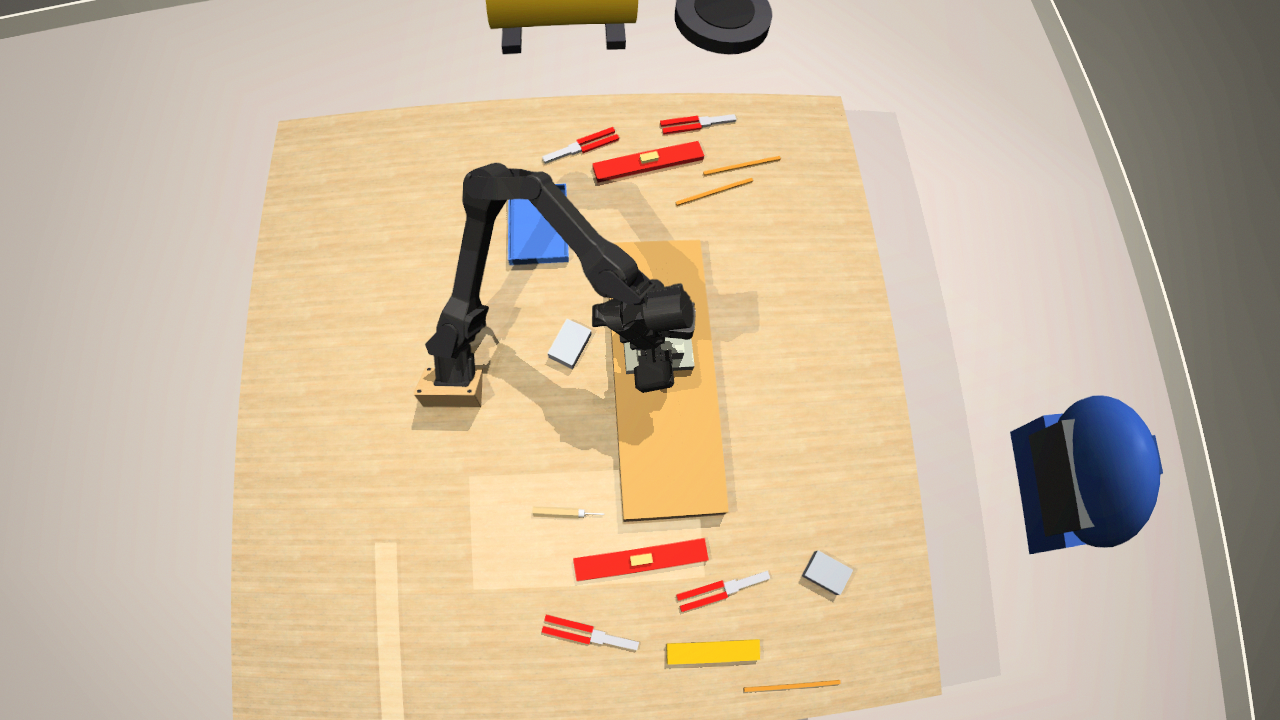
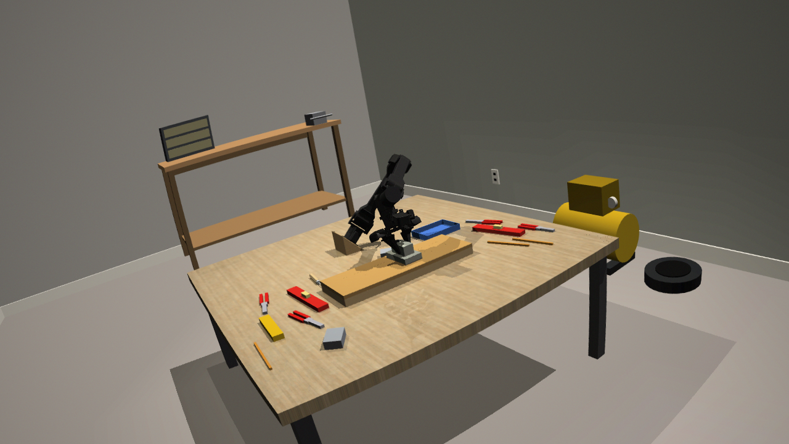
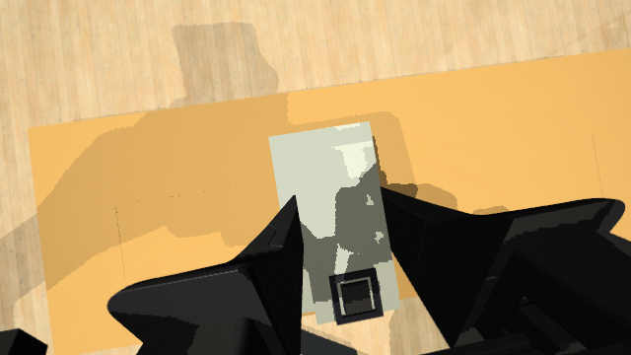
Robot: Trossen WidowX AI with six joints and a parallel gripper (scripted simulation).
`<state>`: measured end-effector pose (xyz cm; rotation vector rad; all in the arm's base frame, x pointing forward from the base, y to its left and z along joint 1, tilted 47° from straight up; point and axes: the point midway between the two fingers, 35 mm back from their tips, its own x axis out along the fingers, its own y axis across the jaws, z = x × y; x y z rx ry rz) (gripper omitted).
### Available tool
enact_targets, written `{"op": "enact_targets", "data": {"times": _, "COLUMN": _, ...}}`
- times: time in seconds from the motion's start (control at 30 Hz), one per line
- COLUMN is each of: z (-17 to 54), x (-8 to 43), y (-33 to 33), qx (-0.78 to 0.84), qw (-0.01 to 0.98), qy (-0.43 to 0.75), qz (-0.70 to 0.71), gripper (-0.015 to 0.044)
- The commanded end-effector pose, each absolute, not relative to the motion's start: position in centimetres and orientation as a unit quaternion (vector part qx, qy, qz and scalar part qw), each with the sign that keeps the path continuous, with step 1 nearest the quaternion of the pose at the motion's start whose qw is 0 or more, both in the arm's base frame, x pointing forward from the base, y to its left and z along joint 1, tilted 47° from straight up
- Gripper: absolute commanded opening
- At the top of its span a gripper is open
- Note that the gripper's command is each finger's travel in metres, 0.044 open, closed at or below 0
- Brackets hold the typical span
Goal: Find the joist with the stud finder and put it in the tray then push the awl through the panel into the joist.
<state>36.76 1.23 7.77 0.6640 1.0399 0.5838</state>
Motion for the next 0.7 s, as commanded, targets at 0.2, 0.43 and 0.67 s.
{"op": "enact_targets", "data": {"times": 0.2, "z": 6.2, "x": 37.0, "y": -0.2, "qx": 0.304, "qw": 0.778, "qy": 0.484, "qz": 0.262, "gripper": 0.0000}}
{"op": "enact_targets", "data": {"times": 0.43, "z": 5.5, "x": 37.1, "y": -0.9, "qx": 0.304, "qw": 0.778, "qy": 0.484, "qz": 0.262, "gripper": 0.0000}}
{"op": "enact_targets", "data": {"times": 0.67, "z": 4.8, "x": 37.3, "y": -1.6, "qx": 0.303, "qw": 0.778, "qy": 0.484, "qz": 0.262, "gripper": 0.0000}}
